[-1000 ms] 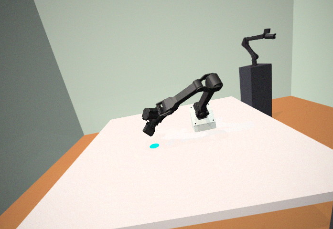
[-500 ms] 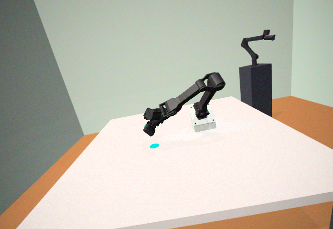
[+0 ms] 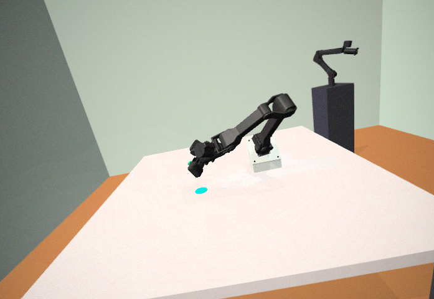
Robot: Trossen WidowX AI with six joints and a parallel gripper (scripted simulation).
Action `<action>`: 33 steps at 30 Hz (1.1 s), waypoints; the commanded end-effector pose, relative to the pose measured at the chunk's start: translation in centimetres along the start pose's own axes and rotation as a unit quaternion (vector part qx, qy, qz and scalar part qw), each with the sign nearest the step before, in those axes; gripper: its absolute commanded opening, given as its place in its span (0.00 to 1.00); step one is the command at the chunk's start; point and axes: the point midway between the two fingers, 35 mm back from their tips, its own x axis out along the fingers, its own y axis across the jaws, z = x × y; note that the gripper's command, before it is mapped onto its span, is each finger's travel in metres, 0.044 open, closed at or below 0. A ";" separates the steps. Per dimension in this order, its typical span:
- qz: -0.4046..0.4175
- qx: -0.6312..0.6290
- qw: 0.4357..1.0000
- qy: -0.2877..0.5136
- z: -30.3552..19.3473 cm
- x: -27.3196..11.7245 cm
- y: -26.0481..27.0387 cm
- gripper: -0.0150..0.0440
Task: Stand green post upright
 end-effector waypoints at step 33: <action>0.041 0.079 0.990 -0.109 0.3 -2.0 0.0 0.29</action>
